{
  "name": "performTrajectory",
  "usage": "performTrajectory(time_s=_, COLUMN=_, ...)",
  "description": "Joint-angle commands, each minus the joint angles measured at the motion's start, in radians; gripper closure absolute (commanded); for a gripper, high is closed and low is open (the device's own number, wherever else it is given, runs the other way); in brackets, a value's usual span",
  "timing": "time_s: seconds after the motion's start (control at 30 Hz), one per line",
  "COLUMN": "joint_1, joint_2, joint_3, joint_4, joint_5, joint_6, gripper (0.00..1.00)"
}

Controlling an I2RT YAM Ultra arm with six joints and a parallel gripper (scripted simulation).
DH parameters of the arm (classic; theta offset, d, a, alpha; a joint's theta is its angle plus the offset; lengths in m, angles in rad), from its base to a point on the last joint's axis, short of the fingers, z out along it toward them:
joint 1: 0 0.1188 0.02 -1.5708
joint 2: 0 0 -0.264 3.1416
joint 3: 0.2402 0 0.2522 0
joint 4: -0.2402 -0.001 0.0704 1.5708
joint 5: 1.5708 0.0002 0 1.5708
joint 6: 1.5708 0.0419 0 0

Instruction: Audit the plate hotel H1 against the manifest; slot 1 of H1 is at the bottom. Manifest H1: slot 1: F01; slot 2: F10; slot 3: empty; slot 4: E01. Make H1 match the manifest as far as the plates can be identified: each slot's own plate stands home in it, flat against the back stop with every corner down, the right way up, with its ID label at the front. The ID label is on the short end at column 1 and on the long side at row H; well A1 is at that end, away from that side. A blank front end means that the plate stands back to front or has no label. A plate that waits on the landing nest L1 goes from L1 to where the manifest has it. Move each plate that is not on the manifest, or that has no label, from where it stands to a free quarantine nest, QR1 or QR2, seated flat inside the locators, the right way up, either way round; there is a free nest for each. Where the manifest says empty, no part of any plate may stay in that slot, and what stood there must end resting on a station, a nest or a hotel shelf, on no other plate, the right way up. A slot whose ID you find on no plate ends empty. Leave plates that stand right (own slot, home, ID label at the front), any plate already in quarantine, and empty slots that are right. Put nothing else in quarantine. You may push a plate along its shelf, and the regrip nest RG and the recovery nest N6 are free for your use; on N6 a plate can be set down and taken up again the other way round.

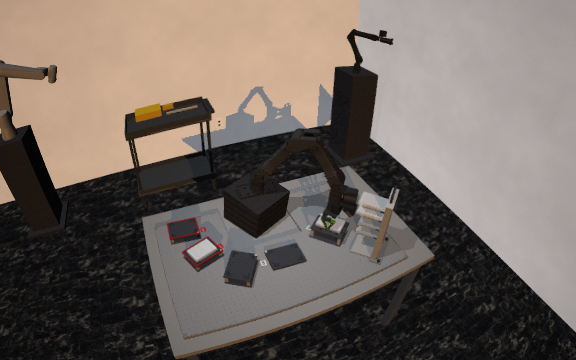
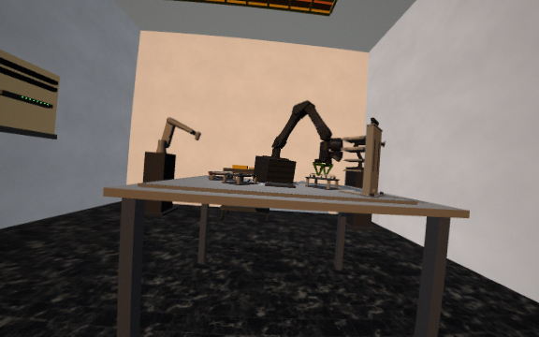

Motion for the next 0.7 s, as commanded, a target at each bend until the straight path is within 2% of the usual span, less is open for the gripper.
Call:
performTrajectory(time_s=0.0, joint_1=0.000, joint_2=-0.007, joint_3=0.003, joint_4=0.021, joint_5=0.000, joint_6=-0.001, gripper=0.14)
performTrajectory(time_s=0.53, joint_1=-0.001, joint_2=0.016, joint_3=-0.002, joint_4=0.050, joint_5=-0.001, joint_6=-0.003, gripper=0.14)
performTrajectory(time_s=0.57, joint_1=-0.001, joint_2=0.016, joint_3=-0.002, joint_4=0.050, joint_5=-0.001, joint_6=-0.003, gripper=0.00)
performTrajectory(time_s=0.67, joint_1=-0.001, joint_2=0.016, joint_3=-0.002, joint_4=0.050, joint_5=-0.001, joint_6=-0.003, gripper=0.00)
